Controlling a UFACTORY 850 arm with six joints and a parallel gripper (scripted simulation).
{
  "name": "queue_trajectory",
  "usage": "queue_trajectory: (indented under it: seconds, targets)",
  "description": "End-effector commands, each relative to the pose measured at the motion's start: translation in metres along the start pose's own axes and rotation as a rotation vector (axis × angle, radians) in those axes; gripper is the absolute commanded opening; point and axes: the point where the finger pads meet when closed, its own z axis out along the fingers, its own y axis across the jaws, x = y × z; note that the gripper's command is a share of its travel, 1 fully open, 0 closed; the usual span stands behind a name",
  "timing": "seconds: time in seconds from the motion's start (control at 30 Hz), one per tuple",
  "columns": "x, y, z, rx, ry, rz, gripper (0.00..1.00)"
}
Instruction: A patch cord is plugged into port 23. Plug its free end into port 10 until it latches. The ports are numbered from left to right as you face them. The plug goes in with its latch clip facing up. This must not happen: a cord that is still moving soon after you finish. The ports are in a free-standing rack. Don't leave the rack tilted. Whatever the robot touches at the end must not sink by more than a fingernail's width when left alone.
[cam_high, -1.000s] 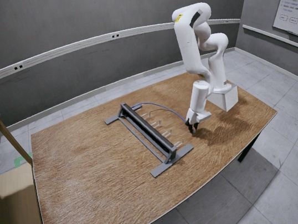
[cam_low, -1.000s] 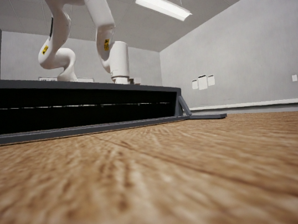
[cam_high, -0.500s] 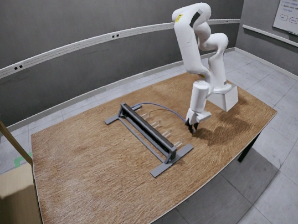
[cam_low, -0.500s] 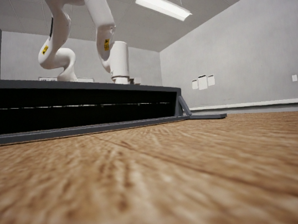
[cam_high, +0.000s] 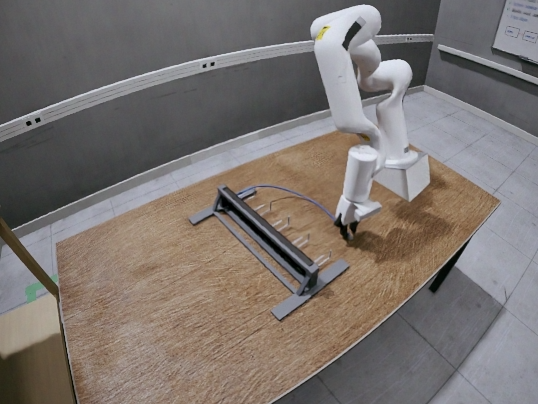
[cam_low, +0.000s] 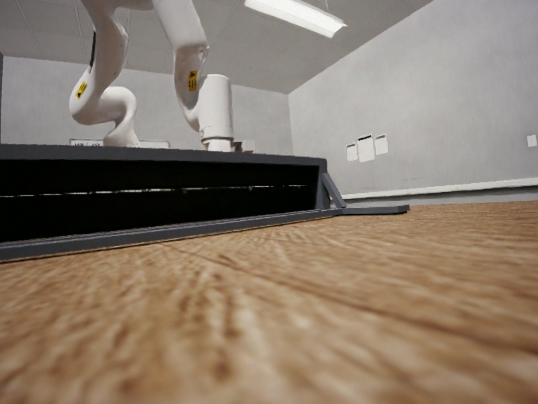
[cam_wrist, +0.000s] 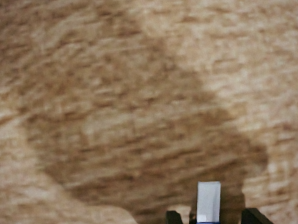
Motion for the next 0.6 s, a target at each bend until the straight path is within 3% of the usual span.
queue_trajectory:
  seconds: [0.0, 0.57]
  targets:
    - [0.0004, 0.0007, -0.0002, -0.001, 0.001, 0.000, 0.39]
    - [0.0004, 0.0007, 0.0035, -0.001, 0.001, 0.000, 0.39]
